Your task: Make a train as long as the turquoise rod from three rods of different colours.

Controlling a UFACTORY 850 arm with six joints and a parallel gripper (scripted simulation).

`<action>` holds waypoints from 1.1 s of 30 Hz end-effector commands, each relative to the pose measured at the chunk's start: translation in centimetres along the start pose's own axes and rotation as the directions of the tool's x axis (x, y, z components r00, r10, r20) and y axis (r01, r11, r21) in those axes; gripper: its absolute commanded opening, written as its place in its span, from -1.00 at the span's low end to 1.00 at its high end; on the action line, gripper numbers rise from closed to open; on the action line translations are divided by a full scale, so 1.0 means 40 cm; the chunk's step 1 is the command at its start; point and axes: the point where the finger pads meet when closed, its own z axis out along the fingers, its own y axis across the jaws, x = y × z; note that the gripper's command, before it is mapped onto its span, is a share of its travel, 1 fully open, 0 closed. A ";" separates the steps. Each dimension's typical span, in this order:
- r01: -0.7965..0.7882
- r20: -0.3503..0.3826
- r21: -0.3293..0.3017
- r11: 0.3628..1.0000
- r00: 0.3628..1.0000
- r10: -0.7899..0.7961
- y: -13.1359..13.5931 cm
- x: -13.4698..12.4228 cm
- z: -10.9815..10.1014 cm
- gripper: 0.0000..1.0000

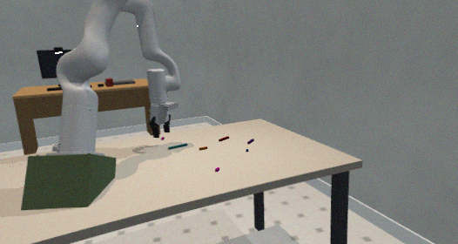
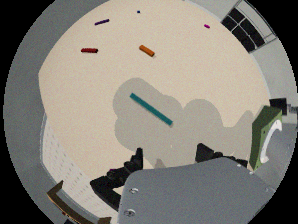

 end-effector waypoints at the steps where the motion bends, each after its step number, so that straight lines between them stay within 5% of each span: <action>1: -0.055 0.000 0.000 0.998 0.998 0.055 -0.005 0.020 0.000 1.00; 18: -0.542 0.001 0.001 0.840 0.841 0.542 -0.014 0.205 0.002 1.00; 21: -0.648 0.000 0.000 0.761 0.761 0.648 -0.009 0.254 0.000 1.00; 33: -0.689 0.000 -0.001 0.725 0.725 0.689 -0.006 0.274 -0.001 1.00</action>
